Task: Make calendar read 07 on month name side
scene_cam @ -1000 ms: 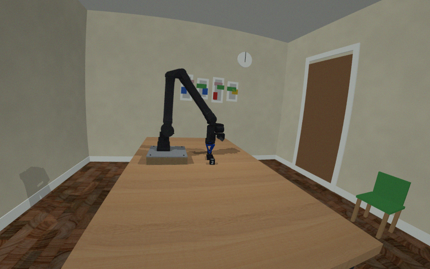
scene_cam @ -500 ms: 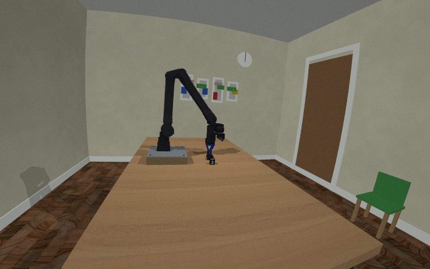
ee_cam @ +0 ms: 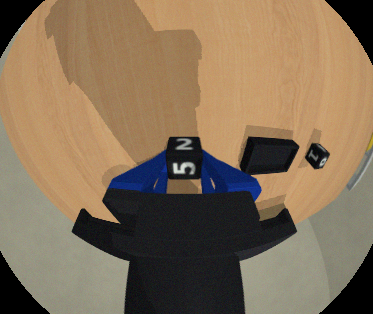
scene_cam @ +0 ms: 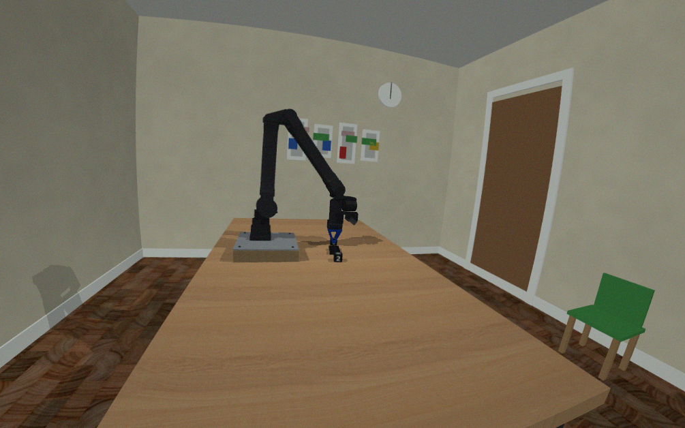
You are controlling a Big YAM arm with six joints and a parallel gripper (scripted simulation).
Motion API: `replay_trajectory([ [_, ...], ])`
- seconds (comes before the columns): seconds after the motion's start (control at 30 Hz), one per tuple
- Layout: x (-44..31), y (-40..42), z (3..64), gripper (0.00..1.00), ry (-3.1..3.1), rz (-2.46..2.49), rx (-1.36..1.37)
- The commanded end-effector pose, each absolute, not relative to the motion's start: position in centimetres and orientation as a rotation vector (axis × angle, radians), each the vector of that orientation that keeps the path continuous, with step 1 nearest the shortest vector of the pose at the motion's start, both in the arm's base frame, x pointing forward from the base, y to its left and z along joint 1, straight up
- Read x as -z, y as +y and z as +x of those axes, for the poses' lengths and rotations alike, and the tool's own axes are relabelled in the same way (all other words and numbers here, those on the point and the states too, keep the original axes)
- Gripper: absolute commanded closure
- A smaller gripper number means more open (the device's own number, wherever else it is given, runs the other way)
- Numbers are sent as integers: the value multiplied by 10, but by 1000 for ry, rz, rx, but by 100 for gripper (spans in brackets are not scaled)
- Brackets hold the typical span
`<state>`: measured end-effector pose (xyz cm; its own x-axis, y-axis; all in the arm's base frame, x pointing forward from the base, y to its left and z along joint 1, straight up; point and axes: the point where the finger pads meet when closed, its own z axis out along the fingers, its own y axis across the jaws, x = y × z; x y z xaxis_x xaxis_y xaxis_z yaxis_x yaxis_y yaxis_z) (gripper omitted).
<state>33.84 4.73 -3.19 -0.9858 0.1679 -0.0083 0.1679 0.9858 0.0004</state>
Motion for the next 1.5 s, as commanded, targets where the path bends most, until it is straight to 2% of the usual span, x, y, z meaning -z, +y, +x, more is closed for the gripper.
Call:
replay_trajectory([
  [0.0, 27, 46, 349, 72, 3098, 263, -5],
  [0.53, 26, 46, 349, 72, 3097, 263, -5],
  [0.67, 5, 48, 364, 72, 3060, 260, -18],
  [1.2, -89, 49, 362, 72, 3051, 259, -21],
  [1.47, -75, 47, 347, 72, 3105, 264, -2],
])
